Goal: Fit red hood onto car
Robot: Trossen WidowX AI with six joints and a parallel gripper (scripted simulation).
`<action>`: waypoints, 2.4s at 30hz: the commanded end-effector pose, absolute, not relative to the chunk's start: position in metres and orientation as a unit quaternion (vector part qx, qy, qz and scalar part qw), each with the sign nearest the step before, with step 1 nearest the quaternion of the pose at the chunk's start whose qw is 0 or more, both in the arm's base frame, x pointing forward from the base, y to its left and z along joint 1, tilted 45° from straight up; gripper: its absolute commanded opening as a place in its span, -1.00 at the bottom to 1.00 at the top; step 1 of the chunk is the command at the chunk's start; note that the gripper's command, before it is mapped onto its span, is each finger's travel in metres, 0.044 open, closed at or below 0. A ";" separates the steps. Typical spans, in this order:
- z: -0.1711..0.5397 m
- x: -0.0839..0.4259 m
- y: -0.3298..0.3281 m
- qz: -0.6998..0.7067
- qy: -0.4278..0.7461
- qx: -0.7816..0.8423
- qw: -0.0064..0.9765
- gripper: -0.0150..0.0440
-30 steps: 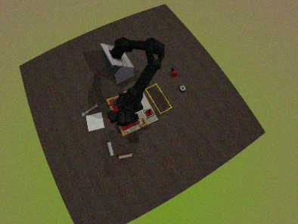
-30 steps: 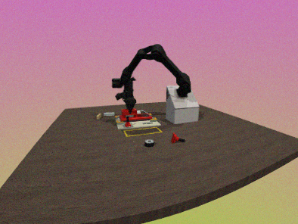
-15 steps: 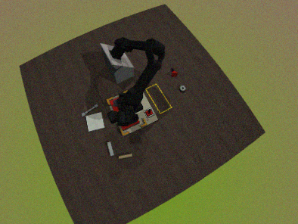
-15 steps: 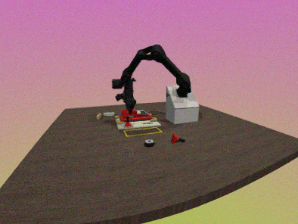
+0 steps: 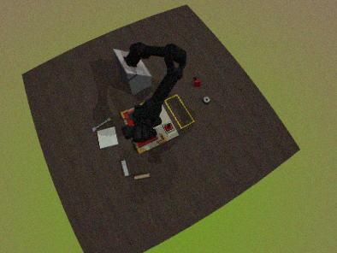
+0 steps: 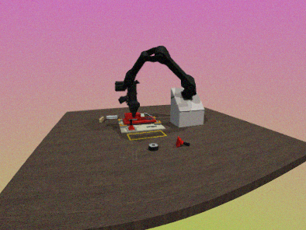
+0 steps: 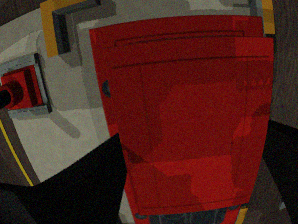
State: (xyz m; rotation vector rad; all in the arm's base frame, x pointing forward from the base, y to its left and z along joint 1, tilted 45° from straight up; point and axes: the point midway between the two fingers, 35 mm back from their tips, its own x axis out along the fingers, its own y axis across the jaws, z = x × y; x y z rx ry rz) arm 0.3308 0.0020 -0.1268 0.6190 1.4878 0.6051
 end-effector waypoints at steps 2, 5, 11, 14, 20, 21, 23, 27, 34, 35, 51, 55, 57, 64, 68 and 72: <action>-0.125 0.331 0.000 0.267 0.655 0.272 0.652 -0.49; -0.124 0.331 -0.001 0.267 0.655 0.272 0.652 -0.49; -0.123 0.331 -0.002 0.267 0.655 0.272 0.653 -0.49; -0.124 0.331 -0.001 0.267 0.654 0.272 0.653 -0.49; -0.125 0.331 0.000 0.267 0.654 0.273 0.653 -0.49; -0.125 0.331 0.000 0.267 0.654 0.273 0.653 -0.49; -0.125 0.331 0.000 0.267 0.654 0.273 0.653 -0.49; -0.125 0.331 0.000 0.267 0.654 0.273 0.653 -0.49; -0.127 0.331 0.002 0.267 0.654 0.273 0.653 -0.49; -0.128 0.331 0.003 0.267 0.654 0.273 0.653 -0.49; -0.127 0.331 0.002 0.267 0.654 0.273 0.653 -0.49; -0.126 0.331 0.001 0.267 0.654 0.272 0.653 -0.49; -0.125 0.331 0.000 0.267 0.654 0.272 0.653 -0.49; -0.123 0.331 -0.002 0.267 0.654 0.272 0.654 -0.49; -0.124 0.331 -0.002 0.266 0.654 0.272 0.654 -0.49; -0.124 0.331 -0.001 0.266 0.653 0.273 0.654 -0.49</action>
